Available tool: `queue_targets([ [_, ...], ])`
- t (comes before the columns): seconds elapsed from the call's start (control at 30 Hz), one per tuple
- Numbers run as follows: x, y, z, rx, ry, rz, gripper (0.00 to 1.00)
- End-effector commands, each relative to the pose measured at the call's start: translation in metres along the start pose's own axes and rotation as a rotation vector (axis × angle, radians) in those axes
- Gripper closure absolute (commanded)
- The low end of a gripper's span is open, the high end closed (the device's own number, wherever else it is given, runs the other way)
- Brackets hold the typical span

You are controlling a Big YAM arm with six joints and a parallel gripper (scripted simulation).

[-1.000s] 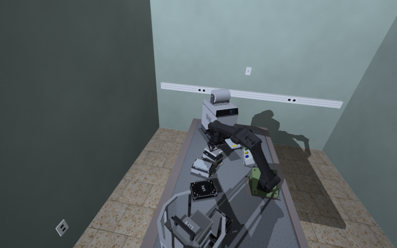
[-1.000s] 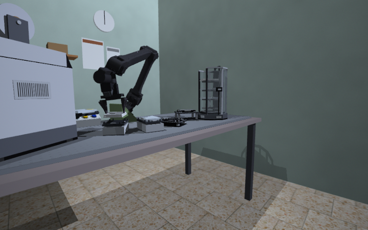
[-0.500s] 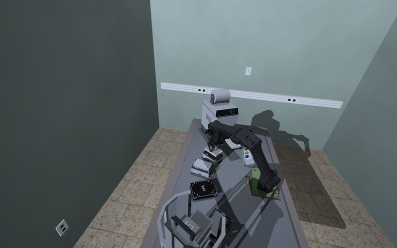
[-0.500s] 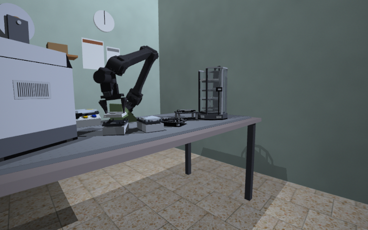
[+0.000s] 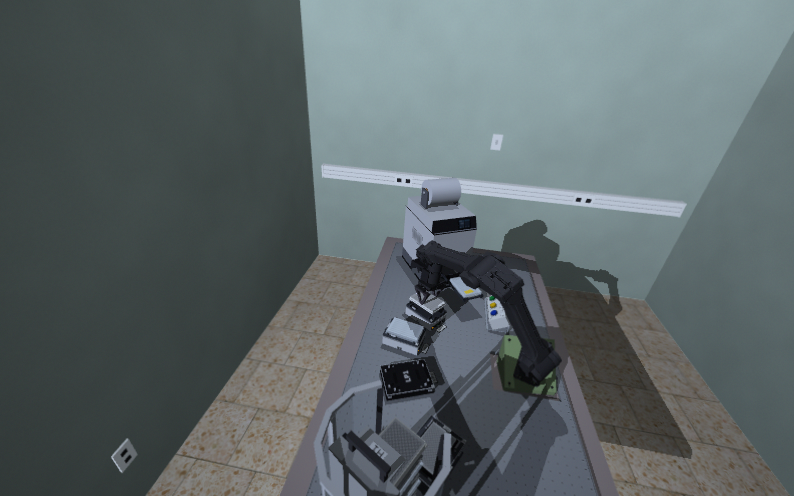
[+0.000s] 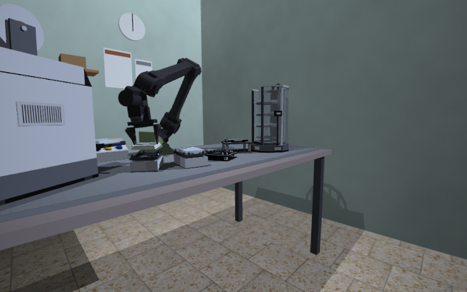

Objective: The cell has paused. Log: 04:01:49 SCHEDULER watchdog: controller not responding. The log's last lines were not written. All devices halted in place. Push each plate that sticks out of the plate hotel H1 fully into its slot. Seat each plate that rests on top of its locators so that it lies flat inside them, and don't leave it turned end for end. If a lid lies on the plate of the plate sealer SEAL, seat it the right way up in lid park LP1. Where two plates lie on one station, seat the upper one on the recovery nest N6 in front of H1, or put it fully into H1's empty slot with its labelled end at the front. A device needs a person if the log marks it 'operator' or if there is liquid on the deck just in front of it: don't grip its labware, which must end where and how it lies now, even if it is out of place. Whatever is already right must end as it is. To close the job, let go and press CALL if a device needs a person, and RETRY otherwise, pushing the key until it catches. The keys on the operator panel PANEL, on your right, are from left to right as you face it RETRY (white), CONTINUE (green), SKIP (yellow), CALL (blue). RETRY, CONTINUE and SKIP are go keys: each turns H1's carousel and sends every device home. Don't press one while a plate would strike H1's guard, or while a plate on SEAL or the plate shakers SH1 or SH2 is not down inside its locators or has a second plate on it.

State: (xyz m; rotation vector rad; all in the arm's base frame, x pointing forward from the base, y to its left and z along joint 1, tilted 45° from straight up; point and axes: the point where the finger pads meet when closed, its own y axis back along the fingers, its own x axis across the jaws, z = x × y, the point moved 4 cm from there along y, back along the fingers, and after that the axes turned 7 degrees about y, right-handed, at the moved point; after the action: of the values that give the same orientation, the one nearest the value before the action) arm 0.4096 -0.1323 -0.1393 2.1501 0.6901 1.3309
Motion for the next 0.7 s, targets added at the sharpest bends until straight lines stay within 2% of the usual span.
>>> queue_targets([
  [0.0,0.005,-0.008,0.001,0.006,0.007,-0.006,0.18],
  [0.27,0.002,-0.016,-0.002,0.022,-0.009,0.001,0.18],
  [0.67,0.002,-0.023,-0.001,0.018,-0.006,-0.001,0.18],
])
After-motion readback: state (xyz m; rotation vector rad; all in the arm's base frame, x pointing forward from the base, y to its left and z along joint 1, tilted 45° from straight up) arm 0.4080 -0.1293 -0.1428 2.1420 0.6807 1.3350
